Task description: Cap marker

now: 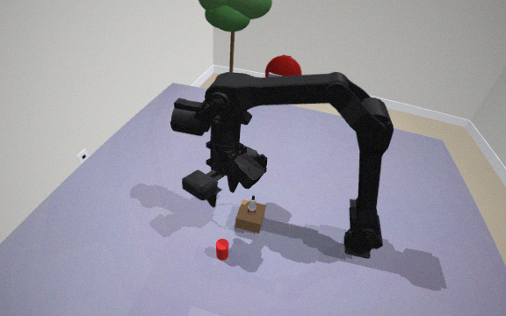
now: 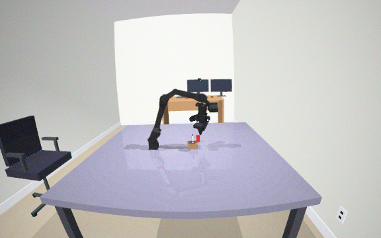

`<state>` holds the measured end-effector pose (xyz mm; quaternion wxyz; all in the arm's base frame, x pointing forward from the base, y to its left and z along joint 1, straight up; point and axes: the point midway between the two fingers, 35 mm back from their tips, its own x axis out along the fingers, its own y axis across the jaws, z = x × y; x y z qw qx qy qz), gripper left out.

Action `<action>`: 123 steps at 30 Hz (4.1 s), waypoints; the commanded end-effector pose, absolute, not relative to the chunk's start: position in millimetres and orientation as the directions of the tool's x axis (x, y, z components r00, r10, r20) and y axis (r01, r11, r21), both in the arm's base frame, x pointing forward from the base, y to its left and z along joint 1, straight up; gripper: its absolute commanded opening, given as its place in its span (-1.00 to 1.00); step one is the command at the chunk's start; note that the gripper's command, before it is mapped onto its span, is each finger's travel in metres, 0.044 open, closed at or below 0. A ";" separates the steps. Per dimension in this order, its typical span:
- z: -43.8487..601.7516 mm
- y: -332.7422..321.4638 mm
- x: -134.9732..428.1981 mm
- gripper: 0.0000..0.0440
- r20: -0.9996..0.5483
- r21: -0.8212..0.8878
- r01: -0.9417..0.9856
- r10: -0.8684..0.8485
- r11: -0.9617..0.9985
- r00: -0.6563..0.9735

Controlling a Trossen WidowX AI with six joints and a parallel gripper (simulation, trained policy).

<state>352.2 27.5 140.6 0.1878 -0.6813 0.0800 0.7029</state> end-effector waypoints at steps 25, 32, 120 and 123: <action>120.2 70.2 357.9 0.37 -0.995 -0.064 -0.297 0.083 -0.953 -0.049; 113.4 81.6 354.9 0.34 -0.996 -0.043 -0.257 0.063 -0.965 -0.067; 180.1 6.2 289.6 -1.00 -0.994 0.005 -0.039 -0.001 -0.999 -0.108; 178.5 6.0 286.8 -1.00 -0.993 0.002 -0.037 0.002 -0.999 -0.115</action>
